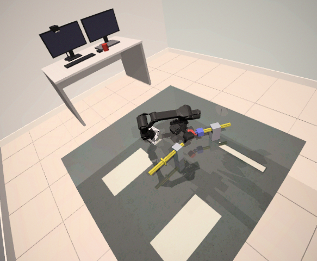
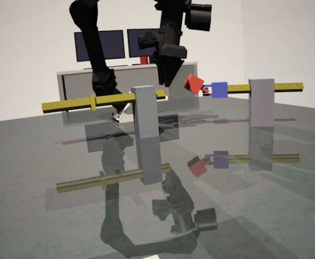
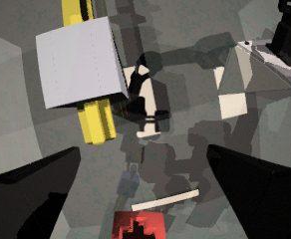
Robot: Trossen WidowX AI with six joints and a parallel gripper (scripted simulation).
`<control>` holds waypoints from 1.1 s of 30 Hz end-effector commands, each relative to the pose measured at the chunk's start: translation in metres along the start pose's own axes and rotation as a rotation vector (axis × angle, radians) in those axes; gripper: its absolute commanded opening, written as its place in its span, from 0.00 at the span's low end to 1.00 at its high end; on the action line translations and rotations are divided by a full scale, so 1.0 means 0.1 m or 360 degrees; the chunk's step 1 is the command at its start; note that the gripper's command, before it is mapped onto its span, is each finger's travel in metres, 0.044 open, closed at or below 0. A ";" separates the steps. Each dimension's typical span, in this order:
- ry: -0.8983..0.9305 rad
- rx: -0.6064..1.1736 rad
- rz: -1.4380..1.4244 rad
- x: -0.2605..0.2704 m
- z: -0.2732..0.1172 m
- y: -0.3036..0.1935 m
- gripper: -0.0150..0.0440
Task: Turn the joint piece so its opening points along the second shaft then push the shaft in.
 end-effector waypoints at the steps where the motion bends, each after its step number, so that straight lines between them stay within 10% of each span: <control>1: -0.0007 -0.0032 0.0148 0.00 0.06 -0.03 1.00; 33: 0.0011 -0.0011 0.0147 0.22 -0.01 -0.65 1.00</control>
Point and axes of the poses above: the point midway between the two fingers, 35 mm back from their tips, its own z axis out along the fingers, its own x axis across the jaws, y = z × x, the point moved 9 cm from there along -z, back along the fingers, and after that the axes turned 15 degrees about -z, right-handed, at the moved point
